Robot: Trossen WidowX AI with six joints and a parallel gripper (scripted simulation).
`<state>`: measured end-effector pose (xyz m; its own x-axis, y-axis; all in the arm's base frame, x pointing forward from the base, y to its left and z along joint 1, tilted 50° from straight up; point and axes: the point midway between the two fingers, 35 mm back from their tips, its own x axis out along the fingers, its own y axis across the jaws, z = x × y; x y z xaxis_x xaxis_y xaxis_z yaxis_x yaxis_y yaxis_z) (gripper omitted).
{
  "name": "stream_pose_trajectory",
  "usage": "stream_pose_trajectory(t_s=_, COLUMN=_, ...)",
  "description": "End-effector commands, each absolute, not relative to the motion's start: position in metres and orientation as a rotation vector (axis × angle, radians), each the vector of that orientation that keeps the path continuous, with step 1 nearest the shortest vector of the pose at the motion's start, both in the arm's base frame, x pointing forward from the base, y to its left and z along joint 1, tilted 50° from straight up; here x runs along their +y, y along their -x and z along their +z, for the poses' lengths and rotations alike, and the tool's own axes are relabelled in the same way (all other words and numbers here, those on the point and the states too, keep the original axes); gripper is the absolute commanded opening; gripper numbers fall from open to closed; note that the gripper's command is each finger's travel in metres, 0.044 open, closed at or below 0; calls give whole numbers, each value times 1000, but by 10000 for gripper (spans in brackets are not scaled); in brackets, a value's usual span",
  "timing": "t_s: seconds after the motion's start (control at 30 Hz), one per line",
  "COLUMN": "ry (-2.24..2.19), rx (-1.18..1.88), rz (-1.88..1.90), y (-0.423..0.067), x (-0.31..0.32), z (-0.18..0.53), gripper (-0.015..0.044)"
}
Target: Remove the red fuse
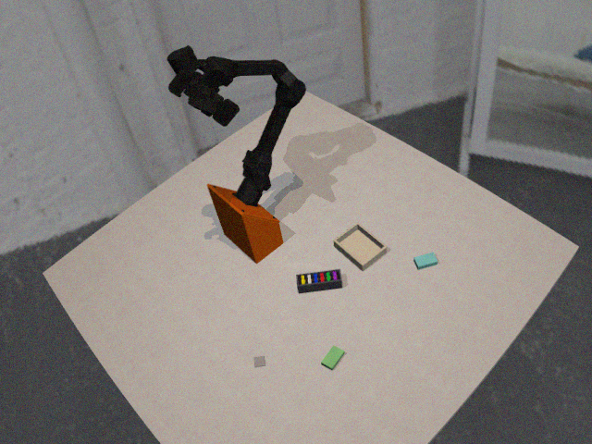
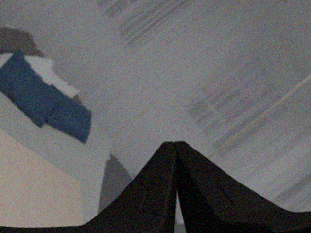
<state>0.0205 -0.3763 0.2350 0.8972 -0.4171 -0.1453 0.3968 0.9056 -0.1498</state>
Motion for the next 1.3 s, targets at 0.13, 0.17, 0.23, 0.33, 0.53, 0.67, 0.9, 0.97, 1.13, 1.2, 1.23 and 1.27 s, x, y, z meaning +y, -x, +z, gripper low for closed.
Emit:
stream_pose_trajectory(t_s=0.13, ry=-72, rx=238, rz=-336, y=-68, x=-377, z=208, gripper=67)
stream_pose_trajectory(t_s=0.17, ry=-135, rx=246, rz=-300, y=-84, x=-374, z=200, gripper=67)
stream_pose_trajectory(t_s=0.23, ry=-252, rx=269, rz=-234, y=-114, x=-366, z=184, gripper=67)
stream_pose_trajectory(t_s=0.33, ry=-400, rx=314, rz=-150, y=-153, x=-351, z=165, gripper=67)
stream_pose_trajectory(t_s=0.53, ry=-683, rx=458, rz=4, y=-225, x=-304, z=127, gripper=67)
stream_pose_trajectory(t_s=0.67, ry=-852, rx=598, rz=81, y=-263, x=-262, z=102, gripper=67)
stream_pose_trajectory(t_s=0.9, ry=-1093, rx=912, rz=159, y=-309, x=-175, z=60, gripper=67)
stream_pose_trajectory(t_s=0.97, ry=-1147, rx=1009, rz=172, y=-317, x=-148, z=49, gripper=67)
stream_pose_trajectory(t_s=1.13, ry=-1248, rx=1274, rz=167, y=-325, x=-77, z=22, gripper=67)
stream_pose_trajectory(t_s=1.2, ry=-1272, rx=1388, rz=148, y=-323, x=-48, z=11, gripper=67)
stream_pose_trajectory(t_s=1.23, ry=-1280, rx=1446, rz=135, y=-321, x=-34, z=6, gripper=67)
stream_pose_trajectory(t_s=1.27, ry=-1286, rx=1504, rz=119, y=-318, x=-20, z=1, gripper=67)
